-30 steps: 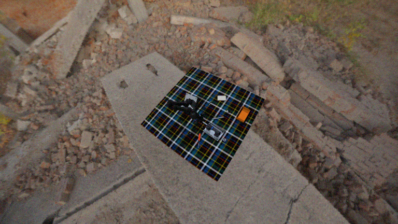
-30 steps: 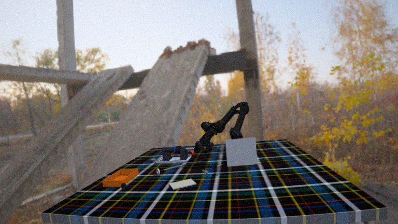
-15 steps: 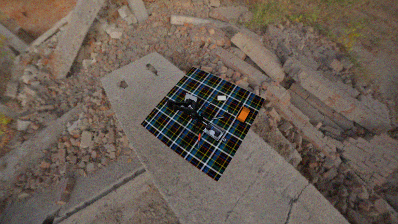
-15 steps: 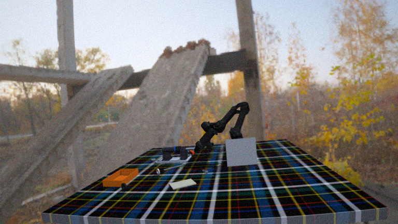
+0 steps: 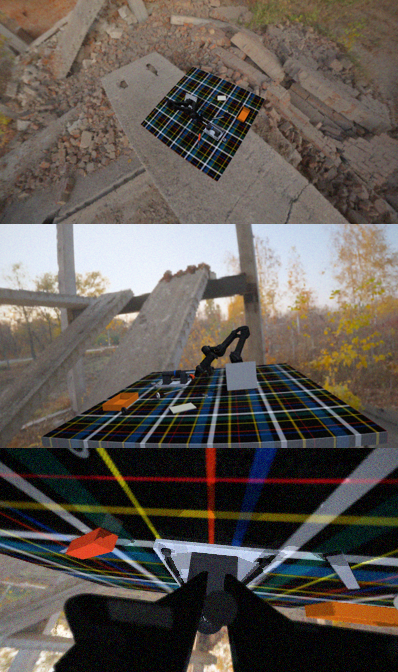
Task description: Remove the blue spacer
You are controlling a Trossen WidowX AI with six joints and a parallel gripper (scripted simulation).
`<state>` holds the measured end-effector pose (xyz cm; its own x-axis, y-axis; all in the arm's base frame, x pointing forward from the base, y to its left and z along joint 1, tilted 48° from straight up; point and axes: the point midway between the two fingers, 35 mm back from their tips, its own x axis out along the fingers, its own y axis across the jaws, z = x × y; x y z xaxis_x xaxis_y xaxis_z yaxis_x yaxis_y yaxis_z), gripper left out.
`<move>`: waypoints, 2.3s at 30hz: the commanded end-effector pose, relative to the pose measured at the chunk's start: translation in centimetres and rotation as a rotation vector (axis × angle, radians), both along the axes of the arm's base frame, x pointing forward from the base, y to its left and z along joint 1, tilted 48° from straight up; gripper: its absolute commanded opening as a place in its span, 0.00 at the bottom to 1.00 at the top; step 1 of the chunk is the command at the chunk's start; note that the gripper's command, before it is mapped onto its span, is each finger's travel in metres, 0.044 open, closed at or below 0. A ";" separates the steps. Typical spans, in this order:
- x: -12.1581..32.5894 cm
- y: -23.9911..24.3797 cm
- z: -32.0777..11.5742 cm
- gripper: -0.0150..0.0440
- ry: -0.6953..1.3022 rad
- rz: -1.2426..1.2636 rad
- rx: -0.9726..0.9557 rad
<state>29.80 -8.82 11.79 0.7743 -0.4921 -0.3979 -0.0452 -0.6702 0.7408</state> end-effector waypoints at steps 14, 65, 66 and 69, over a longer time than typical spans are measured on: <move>-0.3 0.0 0.1 0.25 -0.001 0.000 -0.003; -0.9 -0.1 0.0 0.25 -0.001 0.000 -0.003; -0.9 -0.1 0.0 0.25 -0.001 0.000 -0.003; -0.9 -0.1 0.0 0.25 -0.001 0.000 -0.003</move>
